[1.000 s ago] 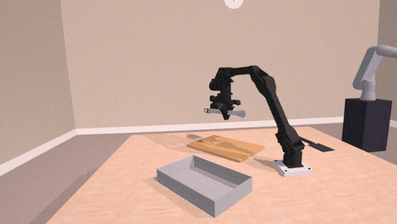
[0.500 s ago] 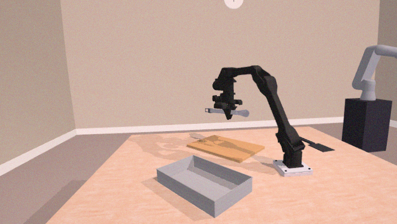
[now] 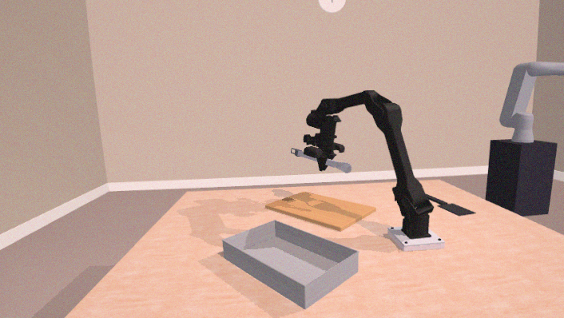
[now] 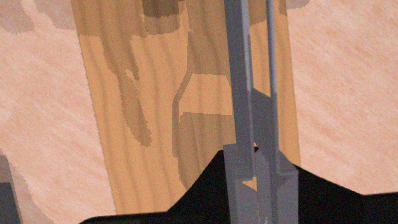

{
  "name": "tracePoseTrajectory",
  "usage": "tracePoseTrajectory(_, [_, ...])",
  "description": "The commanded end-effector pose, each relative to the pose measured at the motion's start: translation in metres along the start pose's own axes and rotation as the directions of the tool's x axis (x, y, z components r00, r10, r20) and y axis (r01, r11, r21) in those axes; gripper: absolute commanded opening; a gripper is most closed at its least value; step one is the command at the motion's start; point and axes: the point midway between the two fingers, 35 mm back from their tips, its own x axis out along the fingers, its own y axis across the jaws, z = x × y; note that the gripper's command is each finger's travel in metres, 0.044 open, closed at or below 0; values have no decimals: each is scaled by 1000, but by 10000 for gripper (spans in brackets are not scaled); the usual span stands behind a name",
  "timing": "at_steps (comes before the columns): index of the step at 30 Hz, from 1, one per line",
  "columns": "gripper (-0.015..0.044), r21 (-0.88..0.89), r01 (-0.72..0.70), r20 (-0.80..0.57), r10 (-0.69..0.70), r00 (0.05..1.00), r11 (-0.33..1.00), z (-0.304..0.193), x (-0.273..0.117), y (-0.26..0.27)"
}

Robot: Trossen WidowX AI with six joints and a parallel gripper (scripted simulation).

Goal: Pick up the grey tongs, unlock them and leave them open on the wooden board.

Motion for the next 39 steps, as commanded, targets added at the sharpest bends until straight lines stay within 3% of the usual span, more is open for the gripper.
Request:
tracePoseTrajectory(1, [-150, 12, -4, 76, 3, 997, 1000, 3, -3, -2])
tracePoseTrajectory(19, [-150, 28, -17, 332, 6, 943, 999, 8, 0, -6])
tracePoseTrajectory(39, [-150, 20, -23, 587, 7, 810, 1000, 0, -5, -7])
